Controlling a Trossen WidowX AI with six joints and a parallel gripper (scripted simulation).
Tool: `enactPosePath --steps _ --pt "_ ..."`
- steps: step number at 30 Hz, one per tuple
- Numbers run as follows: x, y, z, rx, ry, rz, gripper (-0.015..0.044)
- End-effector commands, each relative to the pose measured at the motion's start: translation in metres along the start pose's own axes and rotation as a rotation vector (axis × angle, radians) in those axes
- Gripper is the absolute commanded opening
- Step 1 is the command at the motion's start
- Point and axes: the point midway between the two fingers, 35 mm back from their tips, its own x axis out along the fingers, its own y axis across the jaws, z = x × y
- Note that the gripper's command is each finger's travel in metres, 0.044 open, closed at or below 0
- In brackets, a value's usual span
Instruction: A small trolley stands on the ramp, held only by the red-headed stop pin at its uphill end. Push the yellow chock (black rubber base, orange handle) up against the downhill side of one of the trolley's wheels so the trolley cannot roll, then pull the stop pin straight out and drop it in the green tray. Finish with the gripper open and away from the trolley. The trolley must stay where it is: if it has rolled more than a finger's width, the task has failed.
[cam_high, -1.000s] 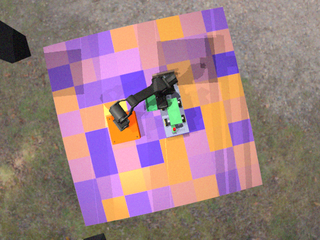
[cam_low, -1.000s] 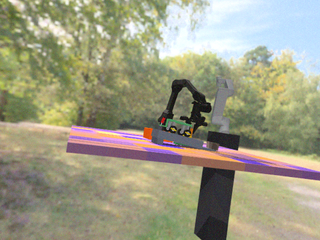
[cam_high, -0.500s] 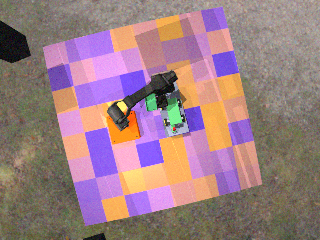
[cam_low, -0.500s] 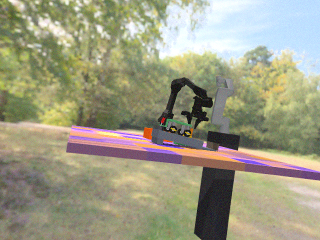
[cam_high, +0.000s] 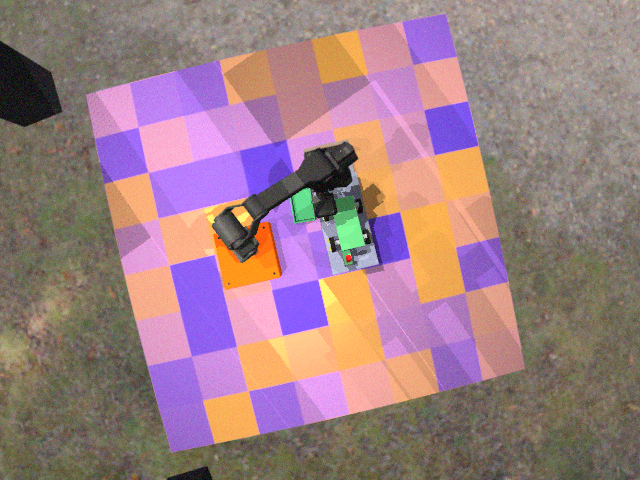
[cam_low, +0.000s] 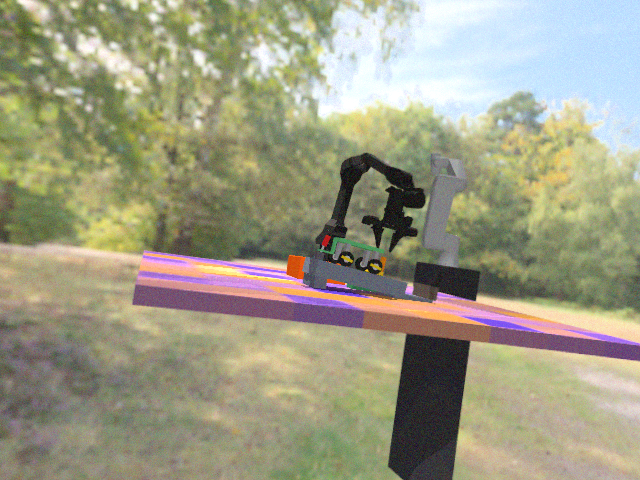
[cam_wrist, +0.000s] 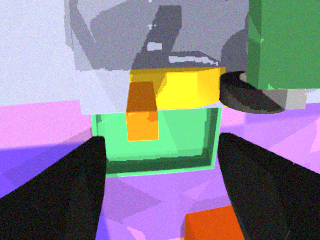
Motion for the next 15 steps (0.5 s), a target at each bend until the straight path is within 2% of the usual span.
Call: enactPosePath --steps 1,15 --pt "-0.010 -0.016 0.009 0.020 -0.048 -0.006 0.0190" --pt "-0.016 -0.071 0.032 -0.471 -0.041 -0.082 0.0190"
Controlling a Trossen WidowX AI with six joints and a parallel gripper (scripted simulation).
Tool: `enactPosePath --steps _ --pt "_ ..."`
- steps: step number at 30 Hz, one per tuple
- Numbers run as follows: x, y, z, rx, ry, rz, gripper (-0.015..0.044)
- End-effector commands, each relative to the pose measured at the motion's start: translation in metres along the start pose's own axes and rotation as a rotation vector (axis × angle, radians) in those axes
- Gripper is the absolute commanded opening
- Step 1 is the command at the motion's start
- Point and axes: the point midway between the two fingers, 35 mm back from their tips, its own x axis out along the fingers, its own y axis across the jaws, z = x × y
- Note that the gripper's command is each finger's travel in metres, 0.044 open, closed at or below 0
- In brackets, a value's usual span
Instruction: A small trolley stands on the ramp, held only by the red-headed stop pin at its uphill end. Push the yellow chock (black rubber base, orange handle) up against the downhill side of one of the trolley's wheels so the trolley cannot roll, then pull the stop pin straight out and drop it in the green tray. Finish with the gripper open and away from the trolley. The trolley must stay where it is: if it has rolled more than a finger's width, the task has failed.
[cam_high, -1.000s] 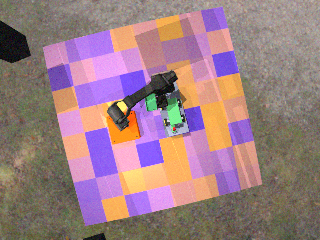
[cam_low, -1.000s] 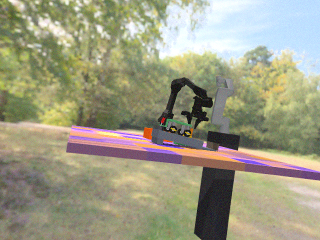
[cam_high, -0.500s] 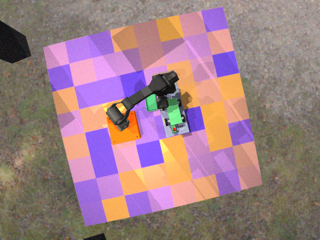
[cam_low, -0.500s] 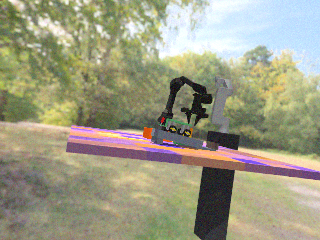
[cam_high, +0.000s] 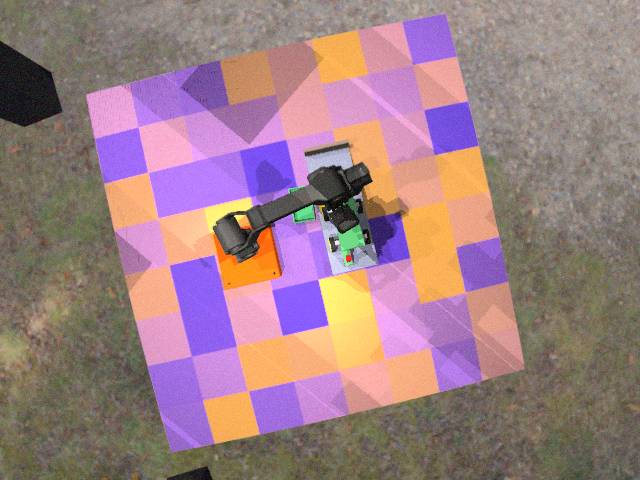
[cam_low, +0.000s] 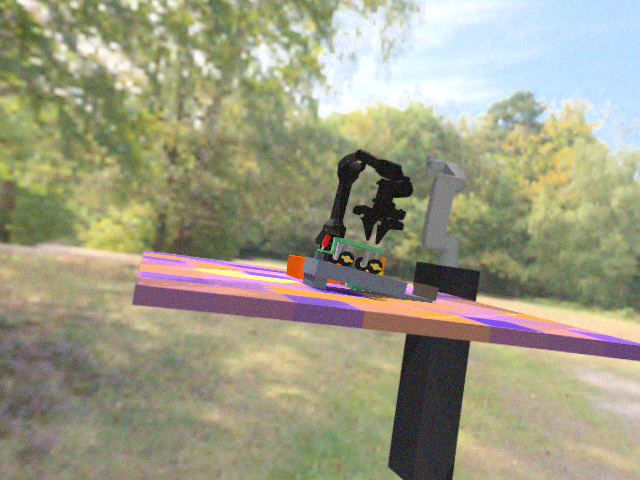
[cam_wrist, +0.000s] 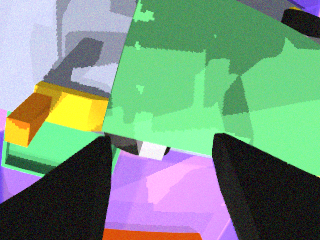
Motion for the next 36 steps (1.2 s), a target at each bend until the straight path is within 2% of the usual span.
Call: enactPosePath --steps 1,29,36 --pt "-0.001 -0.019 0.000 -0.165 0.009 -0.021 0.0190" --pt "-0.004 -0.137 -0.031 -1.213 0.164 -0.042 0.0190" --pt "-0.004 -0.143 -0.034 -1.268 0.174 -0.036 0.0190"
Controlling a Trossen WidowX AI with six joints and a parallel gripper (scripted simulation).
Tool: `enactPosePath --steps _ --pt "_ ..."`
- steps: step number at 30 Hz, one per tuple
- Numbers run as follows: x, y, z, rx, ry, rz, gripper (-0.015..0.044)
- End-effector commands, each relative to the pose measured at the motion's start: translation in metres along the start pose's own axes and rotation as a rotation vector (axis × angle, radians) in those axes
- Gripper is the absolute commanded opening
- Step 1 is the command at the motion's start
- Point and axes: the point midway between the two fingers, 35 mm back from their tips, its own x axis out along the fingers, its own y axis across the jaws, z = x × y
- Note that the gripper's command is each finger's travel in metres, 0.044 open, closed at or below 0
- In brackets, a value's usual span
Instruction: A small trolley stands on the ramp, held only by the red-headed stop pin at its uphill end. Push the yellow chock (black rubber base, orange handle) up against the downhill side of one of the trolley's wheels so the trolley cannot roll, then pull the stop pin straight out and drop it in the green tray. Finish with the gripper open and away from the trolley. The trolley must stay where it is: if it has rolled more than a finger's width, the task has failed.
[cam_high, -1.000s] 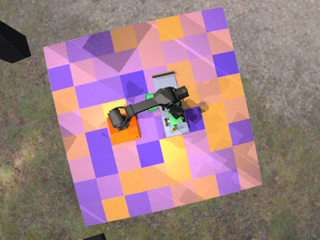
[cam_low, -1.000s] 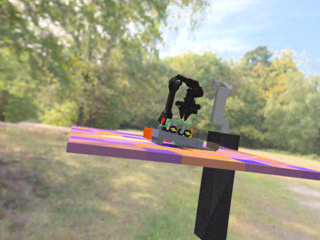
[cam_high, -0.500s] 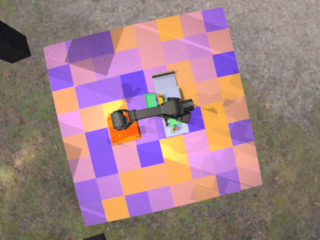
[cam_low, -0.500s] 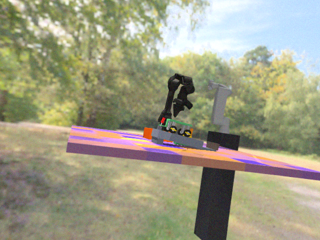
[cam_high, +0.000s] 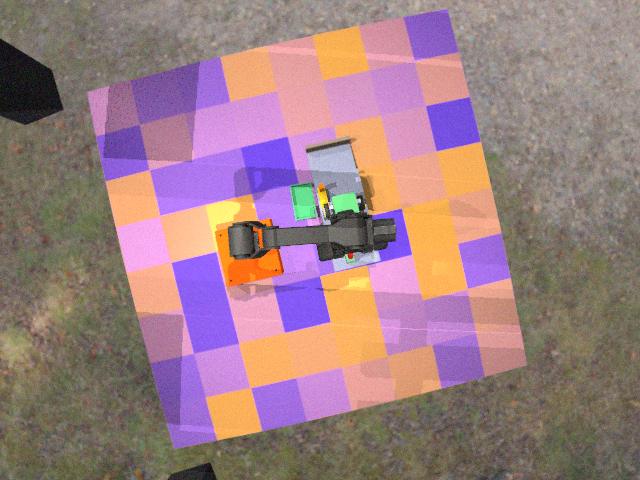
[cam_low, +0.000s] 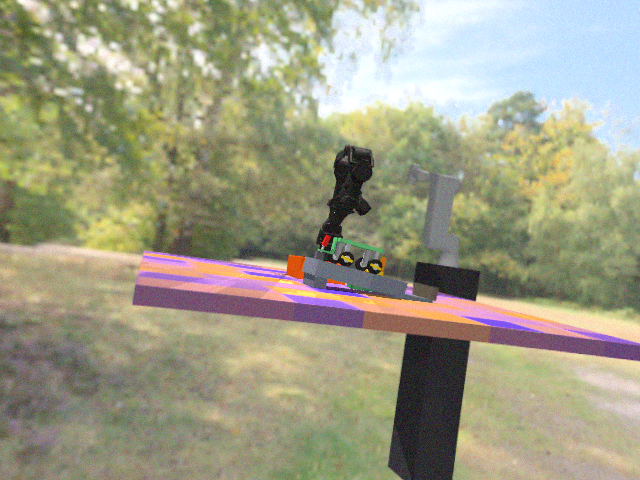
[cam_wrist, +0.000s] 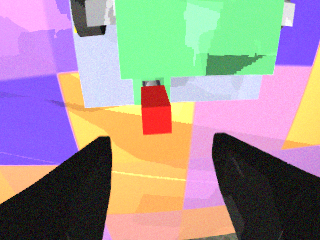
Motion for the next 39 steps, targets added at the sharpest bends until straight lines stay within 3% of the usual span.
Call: enactPosePath --steps 1,39 --pt "0.000 0.000 -0.003 -0.037 0.005 0.002 0.0190" --pt "0.044 0.000 -0.003 -0.037 0.006 0.002 0.0190"
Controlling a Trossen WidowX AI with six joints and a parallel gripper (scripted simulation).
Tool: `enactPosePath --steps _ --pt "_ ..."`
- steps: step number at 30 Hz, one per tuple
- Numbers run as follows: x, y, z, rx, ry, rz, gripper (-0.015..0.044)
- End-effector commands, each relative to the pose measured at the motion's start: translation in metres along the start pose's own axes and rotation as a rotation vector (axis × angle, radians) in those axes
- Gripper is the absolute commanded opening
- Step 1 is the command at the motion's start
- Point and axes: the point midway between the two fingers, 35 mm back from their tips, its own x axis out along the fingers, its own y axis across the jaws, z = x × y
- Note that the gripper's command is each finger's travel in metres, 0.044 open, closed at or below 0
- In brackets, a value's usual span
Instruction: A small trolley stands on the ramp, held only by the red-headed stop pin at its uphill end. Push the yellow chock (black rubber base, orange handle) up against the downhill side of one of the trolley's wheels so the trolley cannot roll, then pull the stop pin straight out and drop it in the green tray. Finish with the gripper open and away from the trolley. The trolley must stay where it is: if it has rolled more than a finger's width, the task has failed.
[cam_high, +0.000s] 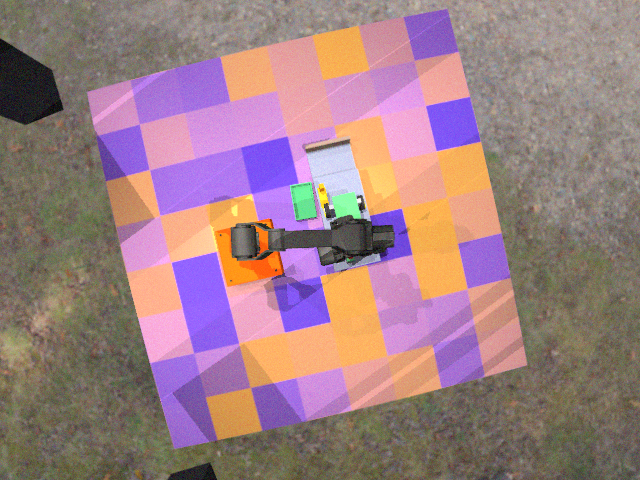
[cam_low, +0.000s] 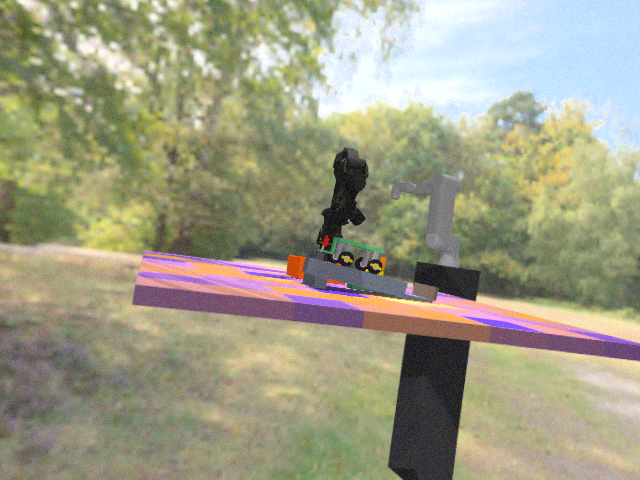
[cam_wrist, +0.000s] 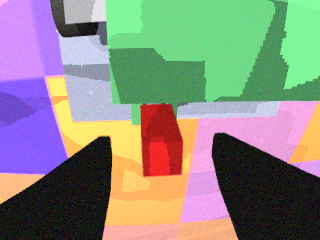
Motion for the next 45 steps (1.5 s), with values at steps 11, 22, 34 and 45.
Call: enactPosePath --steps 11,22,34,45 --pt "0.022 0.000 0.000 -0.006 0.003 0.002 0.0190" --pt "0.028 0.001 0.000 0.000 0.001 0.002 0.0138" --pt "0.028 0.001 0.000 0.000 0.001 0.002 0.0000" --pt "0.020 0.002 -0.001 -0.006 0.003 0.002 0.0000"
